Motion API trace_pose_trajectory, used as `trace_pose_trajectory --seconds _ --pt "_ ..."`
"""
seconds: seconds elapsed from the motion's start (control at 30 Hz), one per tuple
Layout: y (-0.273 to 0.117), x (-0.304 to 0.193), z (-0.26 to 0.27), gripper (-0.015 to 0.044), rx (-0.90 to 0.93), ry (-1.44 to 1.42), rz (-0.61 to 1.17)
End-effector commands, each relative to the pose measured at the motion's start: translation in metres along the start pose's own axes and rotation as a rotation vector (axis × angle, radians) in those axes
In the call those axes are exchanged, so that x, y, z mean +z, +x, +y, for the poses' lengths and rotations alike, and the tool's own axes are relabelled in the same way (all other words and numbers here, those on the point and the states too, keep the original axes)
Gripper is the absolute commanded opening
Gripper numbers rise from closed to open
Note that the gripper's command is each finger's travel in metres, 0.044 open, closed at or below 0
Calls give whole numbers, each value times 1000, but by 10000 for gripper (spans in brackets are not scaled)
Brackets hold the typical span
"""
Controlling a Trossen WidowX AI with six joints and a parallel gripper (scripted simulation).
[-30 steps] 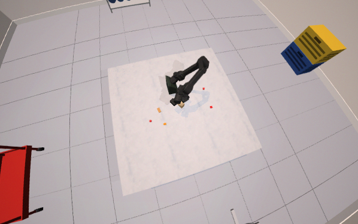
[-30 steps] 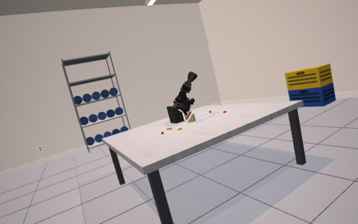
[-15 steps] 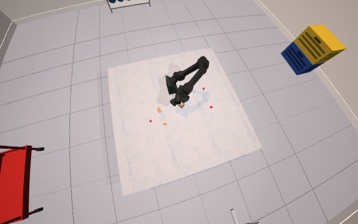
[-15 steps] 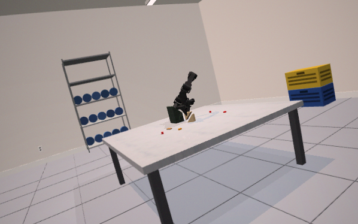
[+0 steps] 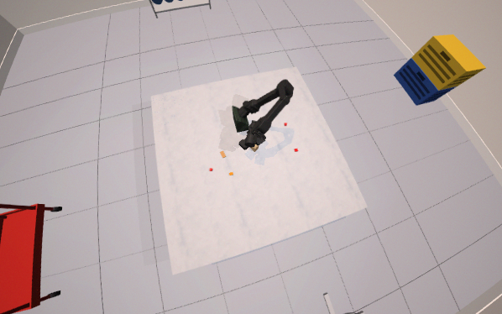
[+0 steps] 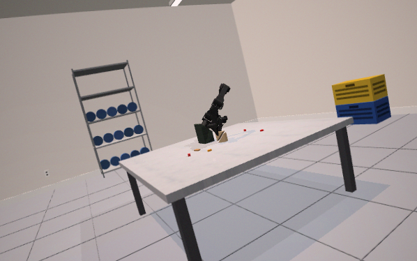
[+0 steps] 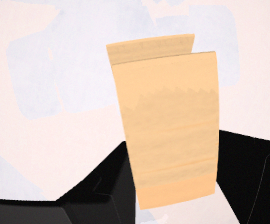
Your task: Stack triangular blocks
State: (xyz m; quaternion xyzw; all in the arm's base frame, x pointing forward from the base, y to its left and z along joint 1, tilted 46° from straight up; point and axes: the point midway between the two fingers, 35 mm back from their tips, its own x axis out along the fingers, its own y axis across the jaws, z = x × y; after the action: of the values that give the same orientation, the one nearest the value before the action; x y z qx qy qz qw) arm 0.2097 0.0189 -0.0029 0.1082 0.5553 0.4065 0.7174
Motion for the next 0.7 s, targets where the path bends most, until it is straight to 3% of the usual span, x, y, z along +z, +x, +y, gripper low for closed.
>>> trace_pose_trajectory --seconds 0.0,0.67 --pt "3 1 1 0 5 3 -3" --pt "12 5 2 0 7 2 -4"
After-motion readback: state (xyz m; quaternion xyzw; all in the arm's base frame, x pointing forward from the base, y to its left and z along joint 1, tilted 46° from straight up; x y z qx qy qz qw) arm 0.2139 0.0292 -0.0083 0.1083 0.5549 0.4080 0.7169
